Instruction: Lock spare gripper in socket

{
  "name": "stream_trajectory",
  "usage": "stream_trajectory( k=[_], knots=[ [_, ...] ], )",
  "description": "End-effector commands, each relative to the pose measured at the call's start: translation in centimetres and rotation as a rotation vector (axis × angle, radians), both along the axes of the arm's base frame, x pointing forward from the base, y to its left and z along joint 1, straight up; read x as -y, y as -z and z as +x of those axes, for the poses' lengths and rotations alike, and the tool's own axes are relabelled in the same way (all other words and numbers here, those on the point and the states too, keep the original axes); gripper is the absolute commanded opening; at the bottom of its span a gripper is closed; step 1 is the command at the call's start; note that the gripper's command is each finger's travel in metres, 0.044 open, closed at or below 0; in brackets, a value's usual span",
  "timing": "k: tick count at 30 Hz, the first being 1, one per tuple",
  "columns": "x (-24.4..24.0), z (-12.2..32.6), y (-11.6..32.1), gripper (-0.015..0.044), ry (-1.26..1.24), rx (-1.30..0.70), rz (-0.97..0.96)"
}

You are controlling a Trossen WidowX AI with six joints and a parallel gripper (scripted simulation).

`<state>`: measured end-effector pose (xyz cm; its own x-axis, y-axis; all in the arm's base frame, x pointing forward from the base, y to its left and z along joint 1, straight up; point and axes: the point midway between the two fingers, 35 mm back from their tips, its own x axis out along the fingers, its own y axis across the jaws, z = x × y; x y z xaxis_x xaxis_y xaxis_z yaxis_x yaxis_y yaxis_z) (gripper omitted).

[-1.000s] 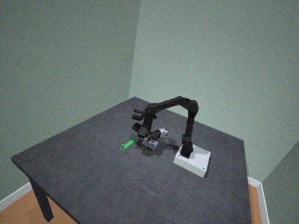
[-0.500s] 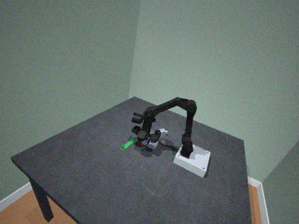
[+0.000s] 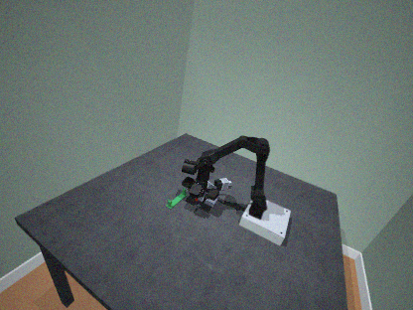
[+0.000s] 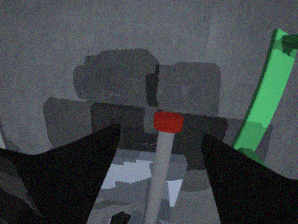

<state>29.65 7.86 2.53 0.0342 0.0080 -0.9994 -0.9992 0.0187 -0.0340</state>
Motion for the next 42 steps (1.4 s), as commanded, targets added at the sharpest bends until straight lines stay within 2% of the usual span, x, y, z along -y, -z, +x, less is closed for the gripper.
stream_trajectory(
  k=[1,10,11,19,30,42],
  knots=[
    [0.0,-0.1,0.1,0.0247,-0.003,-0.003,0.003],
    [0.0,-0.1,0.1,0.0011,-0.003,-0.003,0.003],
    [0.0,-0.1,0.1,0.0005,-0.003,-0.003,0.003],
    [0.0,-0.1,0.1,0.0000,-0.003,-0.003,0.006],
    [-0.7,-0.1,-0.7,0.0000,-0.024,-0.006,0.135],
    [-1.5,0.0,-1.1,0.0000,-0.029,-0.010,0.147]
  ],
)
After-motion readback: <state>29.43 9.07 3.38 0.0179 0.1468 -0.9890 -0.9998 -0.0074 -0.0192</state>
